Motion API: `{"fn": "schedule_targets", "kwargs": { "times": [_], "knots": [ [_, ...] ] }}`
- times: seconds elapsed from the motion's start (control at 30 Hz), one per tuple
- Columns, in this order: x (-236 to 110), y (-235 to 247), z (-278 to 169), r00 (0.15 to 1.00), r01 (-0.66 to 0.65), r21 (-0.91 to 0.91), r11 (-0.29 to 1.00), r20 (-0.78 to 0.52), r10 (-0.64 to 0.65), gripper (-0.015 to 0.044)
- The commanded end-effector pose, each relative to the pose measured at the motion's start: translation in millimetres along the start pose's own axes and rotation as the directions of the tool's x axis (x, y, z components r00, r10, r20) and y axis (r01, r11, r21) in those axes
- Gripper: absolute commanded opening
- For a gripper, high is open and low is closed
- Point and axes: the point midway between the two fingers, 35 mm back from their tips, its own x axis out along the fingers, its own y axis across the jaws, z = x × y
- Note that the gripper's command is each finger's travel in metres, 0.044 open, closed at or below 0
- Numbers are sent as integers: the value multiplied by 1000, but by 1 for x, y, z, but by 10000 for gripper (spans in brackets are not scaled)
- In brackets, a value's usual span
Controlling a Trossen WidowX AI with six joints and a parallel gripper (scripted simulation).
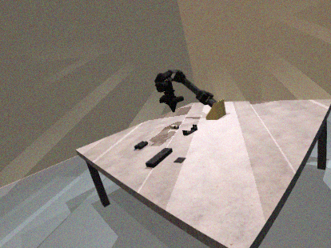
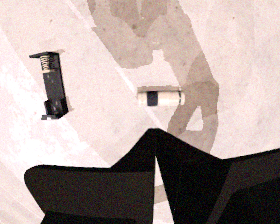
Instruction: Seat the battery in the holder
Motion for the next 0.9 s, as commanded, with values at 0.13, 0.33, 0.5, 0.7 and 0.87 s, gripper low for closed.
{"fn": "schedule_targets", "kwargs": {
  "times": [0.13, 0.33, 0.5, 0.7, 0.87],
  "knots": [
    [12, -3, 1, 1000, -5, -269, 963, 1, 5, 131],
    [32, -10, 3, 1000, -5, -678, 735, 3, 9, 239],
    [48, -16, 3, 1000, 1, -908, 419, 5, 8, 239],
    [62, -22, 2, 1000, 5, -987, 162, 6, 4, 239],
    [66, -24, 1, 1000, 6, -1000, 3, 6, 2, 239]
  ]
}}
